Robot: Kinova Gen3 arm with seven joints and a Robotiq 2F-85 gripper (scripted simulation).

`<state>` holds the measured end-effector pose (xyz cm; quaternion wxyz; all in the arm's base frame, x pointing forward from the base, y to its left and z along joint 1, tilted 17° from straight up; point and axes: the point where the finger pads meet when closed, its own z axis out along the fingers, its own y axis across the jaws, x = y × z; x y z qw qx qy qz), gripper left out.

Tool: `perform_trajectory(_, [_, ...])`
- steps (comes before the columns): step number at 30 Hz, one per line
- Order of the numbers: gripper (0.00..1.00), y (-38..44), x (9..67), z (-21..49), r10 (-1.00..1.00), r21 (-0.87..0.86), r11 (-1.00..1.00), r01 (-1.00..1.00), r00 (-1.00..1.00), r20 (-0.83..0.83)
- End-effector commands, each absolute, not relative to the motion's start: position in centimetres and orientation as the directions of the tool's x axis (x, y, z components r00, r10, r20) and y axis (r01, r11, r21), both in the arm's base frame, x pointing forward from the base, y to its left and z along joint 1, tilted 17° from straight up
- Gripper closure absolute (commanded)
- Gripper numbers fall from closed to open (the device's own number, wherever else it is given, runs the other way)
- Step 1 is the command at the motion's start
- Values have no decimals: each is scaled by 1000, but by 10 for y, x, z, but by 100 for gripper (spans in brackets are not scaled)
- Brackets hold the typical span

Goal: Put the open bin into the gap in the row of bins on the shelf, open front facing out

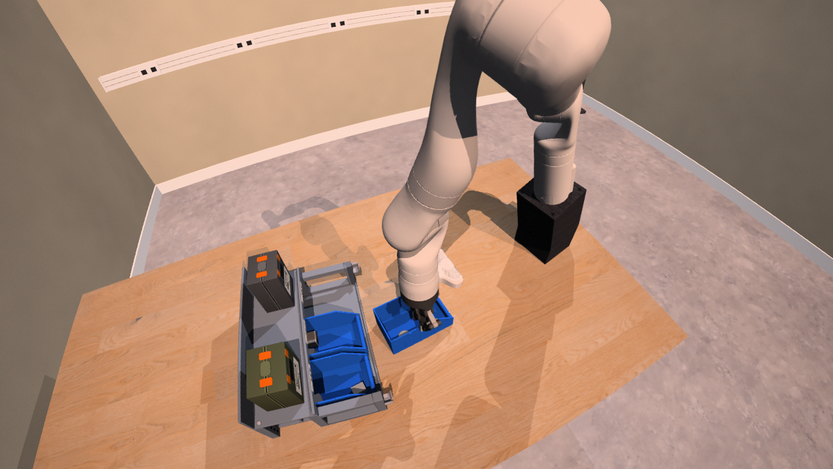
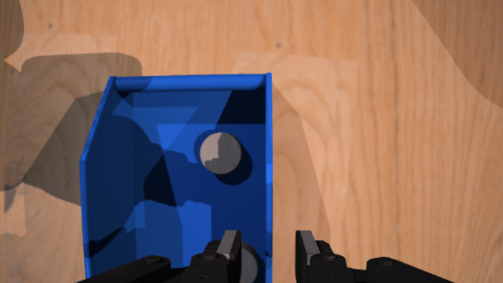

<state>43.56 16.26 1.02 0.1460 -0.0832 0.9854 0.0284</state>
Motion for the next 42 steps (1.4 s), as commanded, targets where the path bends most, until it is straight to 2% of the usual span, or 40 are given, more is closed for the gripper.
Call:
perform_trajectory(1, [65,163,436,11,-155,32,985,-172,-943,-294])
perform_trajectory(42, [65,164,438,3,-155,32,985,-172,-943,-294])
